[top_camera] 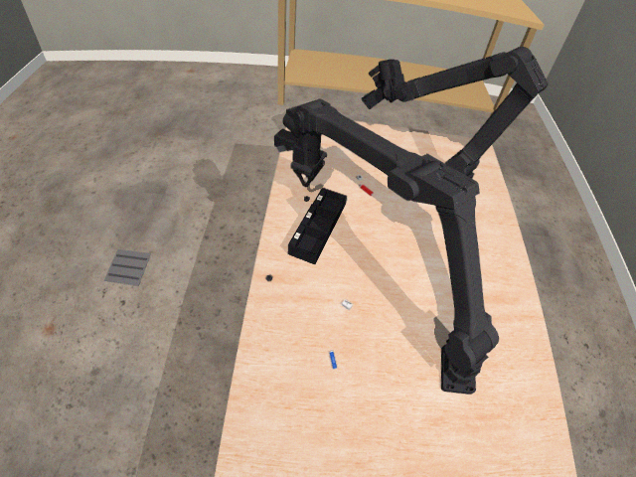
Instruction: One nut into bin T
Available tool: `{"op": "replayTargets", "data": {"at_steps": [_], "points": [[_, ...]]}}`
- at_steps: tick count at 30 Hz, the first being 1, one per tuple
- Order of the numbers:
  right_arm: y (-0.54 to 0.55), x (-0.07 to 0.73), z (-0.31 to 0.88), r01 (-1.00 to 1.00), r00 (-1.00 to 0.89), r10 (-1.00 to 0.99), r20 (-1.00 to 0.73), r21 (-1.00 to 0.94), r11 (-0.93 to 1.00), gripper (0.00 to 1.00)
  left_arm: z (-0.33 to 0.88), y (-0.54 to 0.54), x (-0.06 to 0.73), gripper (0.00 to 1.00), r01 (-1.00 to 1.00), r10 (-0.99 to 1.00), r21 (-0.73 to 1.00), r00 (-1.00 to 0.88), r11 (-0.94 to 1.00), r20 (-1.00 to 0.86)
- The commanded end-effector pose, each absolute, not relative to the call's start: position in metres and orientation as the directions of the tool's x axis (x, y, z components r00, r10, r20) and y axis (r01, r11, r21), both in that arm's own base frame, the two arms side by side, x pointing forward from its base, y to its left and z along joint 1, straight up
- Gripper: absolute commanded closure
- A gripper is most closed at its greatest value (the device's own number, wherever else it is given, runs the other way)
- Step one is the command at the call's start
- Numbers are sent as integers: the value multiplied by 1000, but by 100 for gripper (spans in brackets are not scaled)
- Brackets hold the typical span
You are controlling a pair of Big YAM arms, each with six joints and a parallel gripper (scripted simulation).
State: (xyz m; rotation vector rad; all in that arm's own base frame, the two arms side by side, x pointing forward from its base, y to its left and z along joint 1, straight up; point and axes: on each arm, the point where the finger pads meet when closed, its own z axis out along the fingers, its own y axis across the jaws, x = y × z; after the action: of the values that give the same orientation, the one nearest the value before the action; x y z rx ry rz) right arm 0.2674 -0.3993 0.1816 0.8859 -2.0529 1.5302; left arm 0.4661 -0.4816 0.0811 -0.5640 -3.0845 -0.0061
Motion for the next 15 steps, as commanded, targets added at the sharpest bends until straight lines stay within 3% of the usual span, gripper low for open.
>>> {"op": "replayTargets", "data": {"at_steps": [1, 15], "points": [[-404, 263, 186, -701, -712, -221, 666, -686, 193, 0, 108, -482, 470, 70, 352, 351, -20, -935, 936, -44], [-404, 263, 186, -701, -712, -221, 666, -686, 193, 0, 31, -481, 467, 70, 352, 352, 1, -936, 936, 2]]}}
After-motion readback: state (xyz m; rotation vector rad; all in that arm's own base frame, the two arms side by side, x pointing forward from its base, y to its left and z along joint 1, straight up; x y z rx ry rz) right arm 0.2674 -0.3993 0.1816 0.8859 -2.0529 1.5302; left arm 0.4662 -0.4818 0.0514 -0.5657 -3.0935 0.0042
